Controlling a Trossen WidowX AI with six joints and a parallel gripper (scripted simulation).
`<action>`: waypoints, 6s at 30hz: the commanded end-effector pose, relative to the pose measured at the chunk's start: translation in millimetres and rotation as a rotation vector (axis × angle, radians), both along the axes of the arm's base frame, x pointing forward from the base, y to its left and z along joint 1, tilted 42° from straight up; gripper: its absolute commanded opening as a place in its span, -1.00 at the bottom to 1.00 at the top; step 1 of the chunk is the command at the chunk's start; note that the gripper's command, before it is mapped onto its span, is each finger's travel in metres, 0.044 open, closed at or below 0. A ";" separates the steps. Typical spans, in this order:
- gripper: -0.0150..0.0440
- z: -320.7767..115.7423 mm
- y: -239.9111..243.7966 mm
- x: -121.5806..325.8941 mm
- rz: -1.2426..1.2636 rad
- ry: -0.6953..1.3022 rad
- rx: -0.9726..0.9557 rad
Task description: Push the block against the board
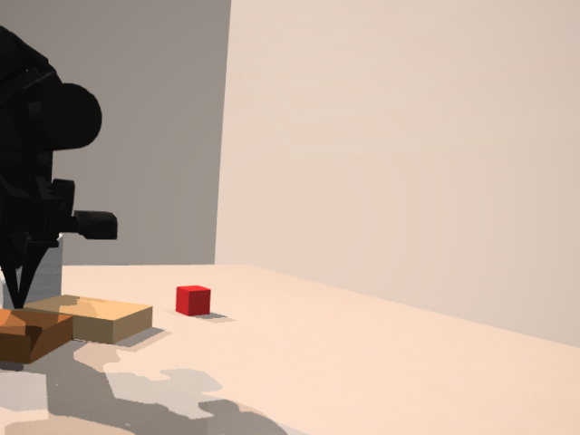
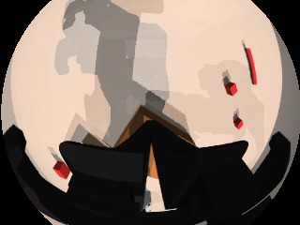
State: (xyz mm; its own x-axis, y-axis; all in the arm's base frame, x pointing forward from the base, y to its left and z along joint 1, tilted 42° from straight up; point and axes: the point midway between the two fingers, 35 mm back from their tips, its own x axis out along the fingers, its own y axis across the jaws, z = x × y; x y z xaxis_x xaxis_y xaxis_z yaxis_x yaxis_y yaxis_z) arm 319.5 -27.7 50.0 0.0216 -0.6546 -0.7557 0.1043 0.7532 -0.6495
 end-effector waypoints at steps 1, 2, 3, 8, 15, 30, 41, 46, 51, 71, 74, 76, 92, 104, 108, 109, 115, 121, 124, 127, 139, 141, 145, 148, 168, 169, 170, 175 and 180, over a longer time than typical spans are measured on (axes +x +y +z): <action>-0.49 8.6 -8.5 -2.2 -0.091 -0.080 -0.002; -0.49 10.4 -10.6 -2.6 -0.117 -0.102 -0.002; -0.49 12.3 -12.6 -3.0 -0.143 -0.124 -0.002; -0.49 21.5 -23.1 -5.5 -0.273 -0.236 -0.002; -0.49 29.7 -32.3 -8.3 -0.388 -0.336 -0.003; -0.49 -10.2 -69.9 -7.6 -0.405 -0.352 -0.003; -0.49 -13.6 -65.8 -13.0 -0.405 -0.351 -0.002; -0.49 -15.2 -64.0 -15.6 -0.405 -0.351 -0.002; -0.49 -16.7 -62.2 -18.1 -0.405 -0.351 -0.002; -0.49 -22.8 -55.4 -28.6 -0.405 -0.350 -0.001; -0.49 -23.6 -54.5 -30.3 -0.405 -0.350 -0.001; -0.49 -24.2 -53.8 -31.3 -0.405 -0.349 -0.001; -0.49 -24.2 -53.6 -30.1 -0.405 -0.349 0.000; -0.49 -16.6 -61.7 -13.5 -0.405 -0.351 -0.001; -0.49 -14.0 -64.6 -8.1 -0.405 -0.351 -0.001; -0.49 -13.4 -65.4 -6.8 -0.405 -0.351 -0.002; -0.49 -9.4 -70.0 1.0 -0.405 -0.352 -0.002; -0.49 13.0 -52.3 3.0 -0.406 -0.359 0.001; -0.49 32.8 -35.1 1.4 -0.406 -0.351 -0.001; -0.49 32.8 -35.1 1.4 -0.406 -0.351 -0.001; -0.49 32.5 -55.2 -43.4 -0.427 -0.368 -0.001; -0.49 9.9 -75.8 -43.3 -0.427 -0.369 -0.002; -0.49 1.4 -84.2 -44.3 -0.427 -0.369 -0.005; -0.49 1.2 -84.0 -44.6 -0.427 -0.369 -0.005; -0.49 -4.8 -76.6 -53.7 -0.427 -0.368 -0.003; -0.49 -5.1 -76.3 -54.2 -0.427 -0.368 -0.003; -0.49 -5.4 -75.9 -54.7 -0.427 -0.368 -0.002; -0.49 -7.0 -74.1 -57.2 -0.427 -0.368 -0.002; -0.49 -8.6 -72.2 -59.7 -0.427 -0.367 -0.002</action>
State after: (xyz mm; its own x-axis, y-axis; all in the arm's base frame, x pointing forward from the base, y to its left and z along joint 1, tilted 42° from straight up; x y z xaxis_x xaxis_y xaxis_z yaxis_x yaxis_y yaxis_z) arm 263.8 -101.1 43.5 0.0203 -0.6662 -0.7455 0.6194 0.5937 -0.5136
